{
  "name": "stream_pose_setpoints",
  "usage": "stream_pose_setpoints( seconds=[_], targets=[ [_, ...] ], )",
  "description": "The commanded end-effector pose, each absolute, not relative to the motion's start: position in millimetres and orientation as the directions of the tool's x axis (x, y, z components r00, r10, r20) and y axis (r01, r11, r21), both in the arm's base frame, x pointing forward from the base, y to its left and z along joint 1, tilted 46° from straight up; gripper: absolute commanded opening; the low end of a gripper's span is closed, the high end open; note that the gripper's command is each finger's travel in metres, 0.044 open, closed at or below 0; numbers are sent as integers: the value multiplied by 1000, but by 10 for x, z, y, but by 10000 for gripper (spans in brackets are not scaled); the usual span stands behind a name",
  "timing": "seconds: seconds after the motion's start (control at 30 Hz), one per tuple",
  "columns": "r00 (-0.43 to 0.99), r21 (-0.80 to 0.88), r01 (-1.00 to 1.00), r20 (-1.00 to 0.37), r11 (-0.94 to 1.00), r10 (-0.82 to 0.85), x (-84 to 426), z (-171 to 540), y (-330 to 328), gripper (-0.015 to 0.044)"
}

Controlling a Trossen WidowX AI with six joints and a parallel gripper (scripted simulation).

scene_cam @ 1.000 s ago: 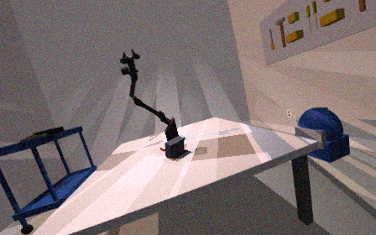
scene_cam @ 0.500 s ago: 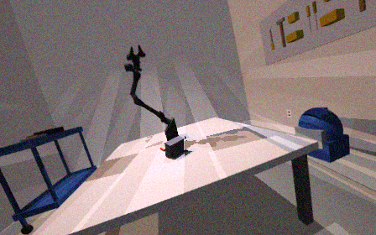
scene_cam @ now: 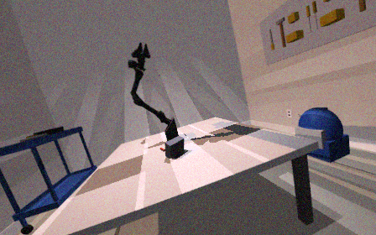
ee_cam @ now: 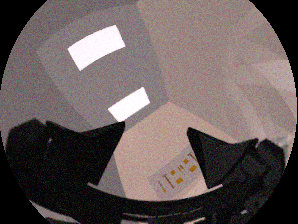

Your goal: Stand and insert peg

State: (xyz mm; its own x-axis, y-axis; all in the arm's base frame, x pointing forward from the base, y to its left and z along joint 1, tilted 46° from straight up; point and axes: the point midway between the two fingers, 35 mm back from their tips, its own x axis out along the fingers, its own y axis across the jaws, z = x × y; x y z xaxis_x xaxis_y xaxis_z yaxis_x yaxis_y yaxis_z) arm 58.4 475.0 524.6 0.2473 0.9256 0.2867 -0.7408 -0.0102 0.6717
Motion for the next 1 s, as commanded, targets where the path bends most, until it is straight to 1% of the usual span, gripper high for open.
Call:
stream_pose_setpoints(
  seconds=[0.0, 0.23, 0.47, 0.73, 0.97],
  targets=[
    [343, 635, -759, 200, 145, 918, 967, 4946, 4792, 440],
    [482, 558, -744, 66, 368, 873, 1556, 4476, 4753, 440],
    [610, 450, -688, -67, 570, 789, 2133, 3999, 4587, 440],
    [729, 293, -587, -214, 755, 650, 2749, 3458, 4242, 440],
    [801, 135, -480, -335, 867, 496, 3214, 2992, 3821, 440]
  ],
)
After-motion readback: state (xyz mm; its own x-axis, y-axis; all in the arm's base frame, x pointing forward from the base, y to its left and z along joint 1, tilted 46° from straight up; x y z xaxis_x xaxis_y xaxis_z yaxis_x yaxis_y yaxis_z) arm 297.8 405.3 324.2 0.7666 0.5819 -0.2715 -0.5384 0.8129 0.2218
